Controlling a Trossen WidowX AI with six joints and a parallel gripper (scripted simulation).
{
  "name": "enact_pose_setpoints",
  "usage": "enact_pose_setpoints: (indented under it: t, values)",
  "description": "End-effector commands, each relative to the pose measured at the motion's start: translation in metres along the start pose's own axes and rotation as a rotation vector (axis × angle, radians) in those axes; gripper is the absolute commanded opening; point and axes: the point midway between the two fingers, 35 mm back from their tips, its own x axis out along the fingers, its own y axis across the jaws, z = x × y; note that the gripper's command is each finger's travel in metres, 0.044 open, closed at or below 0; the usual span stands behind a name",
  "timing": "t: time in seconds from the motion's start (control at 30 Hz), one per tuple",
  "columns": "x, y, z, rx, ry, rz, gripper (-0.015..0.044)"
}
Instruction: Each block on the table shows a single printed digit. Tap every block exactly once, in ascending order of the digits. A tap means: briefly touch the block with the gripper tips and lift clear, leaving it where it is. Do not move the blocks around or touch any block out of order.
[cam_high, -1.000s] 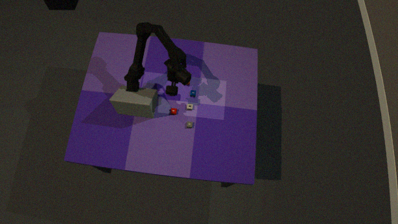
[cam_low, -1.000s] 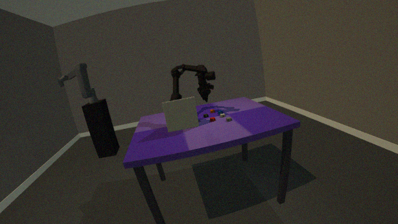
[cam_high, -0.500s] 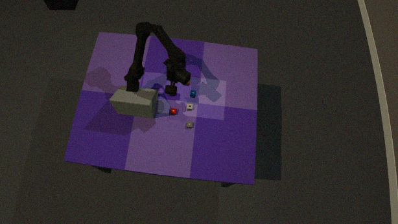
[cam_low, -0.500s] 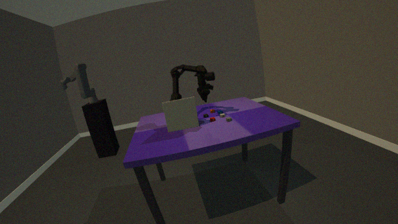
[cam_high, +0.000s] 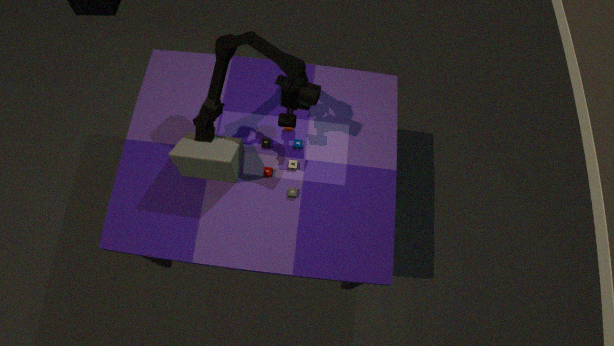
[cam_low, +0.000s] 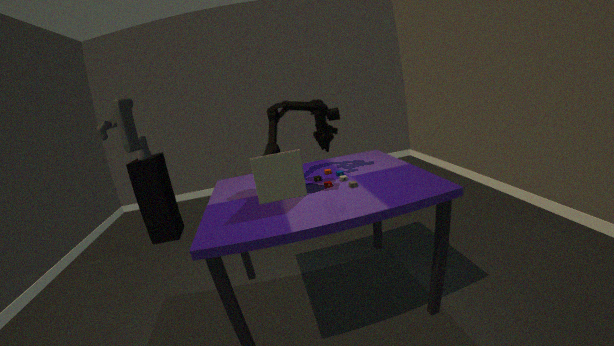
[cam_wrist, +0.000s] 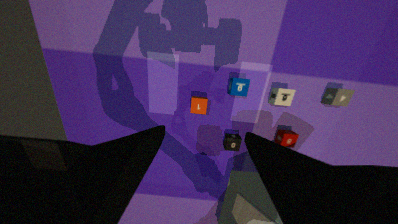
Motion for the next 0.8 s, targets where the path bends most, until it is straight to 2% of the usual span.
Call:
enact_pose_setpoints:
  t: [0.0, 0.6, 0.77]
  values:
    - [0.001, 0.008, 0.005, 0.024, 0.006, 0.007, 0.04]
    - [0.001, 0.006, 0.006, 0.024, 0.006, 0.007, 0.04]
    - [0.001, -0.043, 0.039, 0.023, 0.005, 0.004, 0.04]
